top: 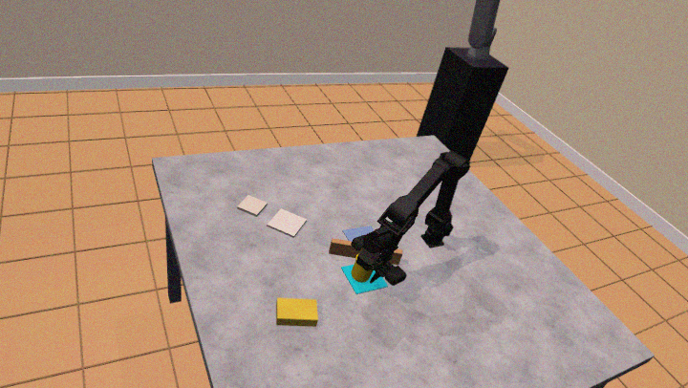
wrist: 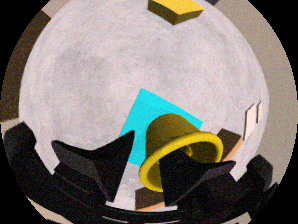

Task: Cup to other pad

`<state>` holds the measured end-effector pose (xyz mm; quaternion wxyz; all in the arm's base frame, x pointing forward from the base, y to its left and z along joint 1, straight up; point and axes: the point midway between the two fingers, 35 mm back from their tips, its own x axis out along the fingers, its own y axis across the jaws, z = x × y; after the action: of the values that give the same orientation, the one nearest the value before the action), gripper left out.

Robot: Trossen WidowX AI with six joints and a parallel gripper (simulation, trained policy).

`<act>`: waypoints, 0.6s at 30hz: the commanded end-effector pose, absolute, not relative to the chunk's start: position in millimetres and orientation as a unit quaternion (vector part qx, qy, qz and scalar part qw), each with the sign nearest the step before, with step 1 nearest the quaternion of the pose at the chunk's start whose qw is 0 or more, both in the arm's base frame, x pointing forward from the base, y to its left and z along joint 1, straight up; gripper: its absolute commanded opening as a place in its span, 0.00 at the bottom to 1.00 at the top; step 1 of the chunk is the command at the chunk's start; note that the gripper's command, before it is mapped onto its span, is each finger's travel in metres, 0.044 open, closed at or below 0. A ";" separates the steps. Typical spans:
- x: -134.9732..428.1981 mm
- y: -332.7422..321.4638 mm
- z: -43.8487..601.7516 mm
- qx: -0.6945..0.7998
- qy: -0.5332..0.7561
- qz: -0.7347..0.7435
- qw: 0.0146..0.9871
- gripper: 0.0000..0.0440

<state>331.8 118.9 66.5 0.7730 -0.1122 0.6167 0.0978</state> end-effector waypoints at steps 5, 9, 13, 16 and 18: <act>336.3 119.3 86.8 -0.095 0.591 0.106 0.794 0.30; 334.3 118.1 92.6 -0.091 0.585 0.109 0.798 0.31; 328.4 116.8 99.5 -0.084 0.584 0.113 0.800 0.34; 324.4 115.9 106.3 -0.077 0.582 0.116 0.802 0.37; 322.0 115.4 111.5 -0.073 0.579 0.117 0.804 0.38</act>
<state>327.4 116.8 103.6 0.8006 -0.0808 0.5825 0.1148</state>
